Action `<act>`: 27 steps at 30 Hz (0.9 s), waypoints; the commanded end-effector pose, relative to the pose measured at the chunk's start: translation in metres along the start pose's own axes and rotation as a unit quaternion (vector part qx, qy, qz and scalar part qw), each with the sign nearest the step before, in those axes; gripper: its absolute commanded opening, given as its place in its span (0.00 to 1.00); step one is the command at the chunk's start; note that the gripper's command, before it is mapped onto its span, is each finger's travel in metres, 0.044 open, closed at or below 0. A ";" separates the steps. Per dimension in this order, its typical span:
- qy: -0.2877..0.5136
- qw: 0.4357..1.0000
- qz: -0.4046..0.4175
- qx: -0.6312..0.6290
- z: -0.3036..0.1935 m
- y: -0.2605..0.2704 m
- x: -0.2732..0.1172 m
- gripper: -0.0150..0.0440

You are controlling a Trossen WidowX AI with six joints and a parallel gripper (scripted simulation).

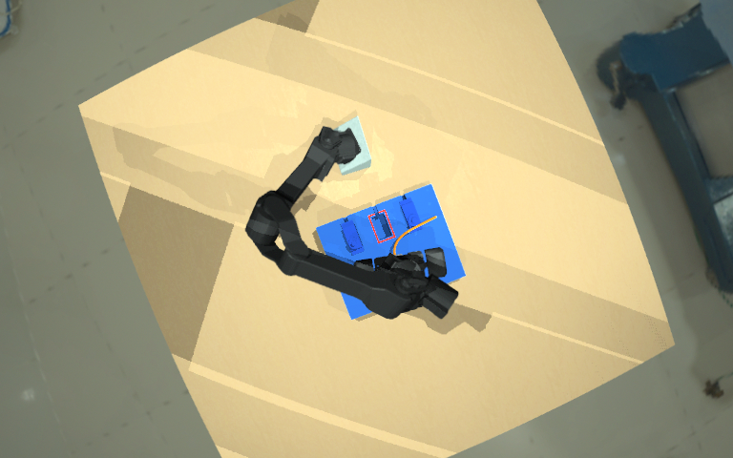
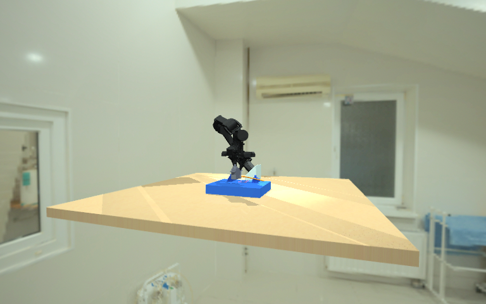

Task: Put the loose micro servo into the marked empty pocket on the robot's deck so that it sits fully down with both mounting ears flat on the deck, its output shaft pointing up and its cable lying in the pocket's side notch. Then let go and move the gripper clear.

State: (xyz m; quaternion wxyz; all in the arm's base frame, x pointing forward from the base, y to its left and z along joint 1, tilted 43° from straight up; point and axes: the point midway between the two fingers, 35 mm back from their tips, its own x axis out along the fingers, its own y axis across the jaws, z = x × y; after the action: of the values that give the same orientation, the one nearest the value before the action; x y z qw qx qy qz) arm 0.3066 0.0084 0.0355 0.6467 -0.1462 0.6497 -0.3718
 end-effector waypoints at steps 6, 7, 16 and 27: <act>-0.001 0.995 0.002 -0.103 0.000 0.001 -0.001 0.25; -0.001 0.995 0.002 -0.103 0.000 0.001 -0.001 0.25; 0.000 0.995 0.002 -0.103 -0.021 -0.003 -0.001 0.25; 0.001 0.995 0.002 -0.104 -0.069 -0.013 0.000 0.25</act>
State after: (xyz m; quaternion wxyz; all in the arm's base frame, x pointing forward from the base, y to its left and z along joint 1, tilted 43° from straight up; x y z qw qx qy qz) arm 0.2473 0.0171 0.0349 0.6234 -0.2164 0.6881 -0.3019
